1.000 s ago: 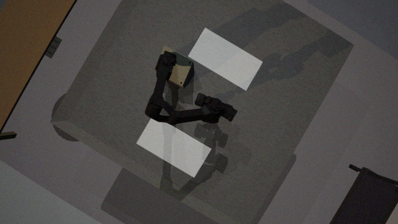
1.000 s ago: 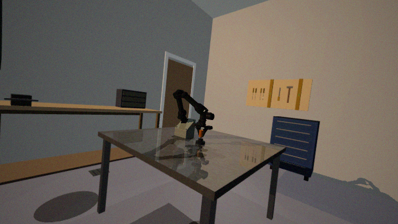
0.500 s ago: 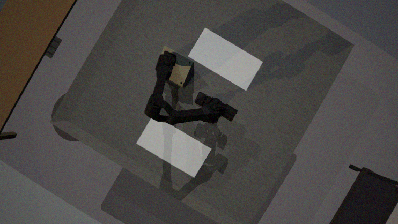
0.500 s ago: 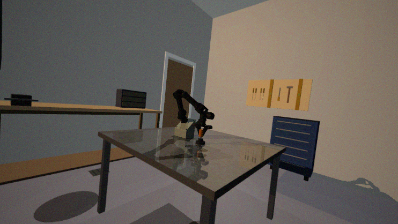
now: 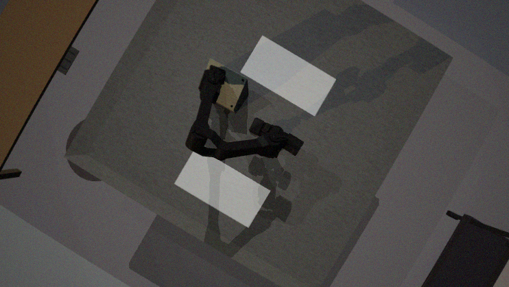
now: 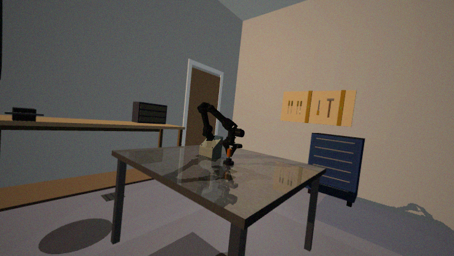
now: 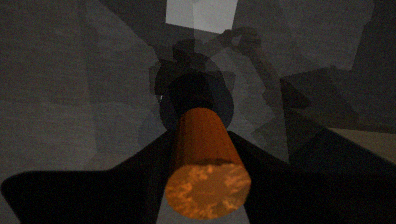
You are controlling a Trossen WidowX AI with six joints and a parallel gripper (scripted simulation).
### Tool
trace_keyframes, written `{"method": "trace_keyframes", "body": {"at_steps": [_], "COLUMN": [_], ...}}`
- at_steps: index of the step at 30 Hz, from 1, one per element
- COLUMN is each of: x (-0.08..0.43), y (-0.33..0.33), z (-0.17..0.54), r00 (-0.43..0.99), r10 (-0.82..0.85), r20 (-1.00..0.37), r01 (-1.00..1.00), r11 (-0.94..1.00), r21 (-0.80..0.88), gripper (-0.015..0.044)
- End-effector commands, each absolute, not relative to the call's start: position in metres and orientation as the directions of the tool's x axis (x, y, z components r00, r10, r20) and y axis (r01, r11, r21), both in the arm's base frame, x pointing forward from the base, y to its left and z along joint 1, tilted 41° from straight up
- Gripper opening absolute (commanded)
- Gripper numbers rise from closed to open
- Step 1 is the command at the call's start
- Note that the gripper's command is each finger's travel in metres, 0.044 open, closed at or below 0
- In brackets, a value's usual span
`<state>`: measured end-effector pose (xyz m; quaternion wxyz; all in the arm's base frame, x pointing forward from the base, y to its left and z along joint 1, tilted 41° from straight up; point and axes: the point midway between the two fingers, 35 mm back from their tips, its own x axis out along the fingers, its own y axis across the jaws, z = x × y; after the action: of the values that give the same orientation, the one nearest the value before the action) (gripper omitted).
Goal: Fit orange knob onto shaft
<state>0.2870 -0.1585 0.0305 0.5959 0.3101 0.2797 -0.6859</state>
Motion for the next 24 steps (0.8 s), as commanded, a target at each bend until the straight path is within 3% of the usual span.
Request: {"method": "trace_keyframes", "body": {"at_steps": [1, 24], "x": [0.2871, 0.2851], "y": [-0.1585, -0.1582], "z": [0.0301, 0.0275], "r00": [-0.097, -0.097], "r10": [-0.644, -0.644], "r20": [-0.758, -0.758], "r01": [0.991, 0.993], "r11": [-0.13, -0.109], "r21": [-0.016, -0.034], "gripper": [0.0, 0.0]}}
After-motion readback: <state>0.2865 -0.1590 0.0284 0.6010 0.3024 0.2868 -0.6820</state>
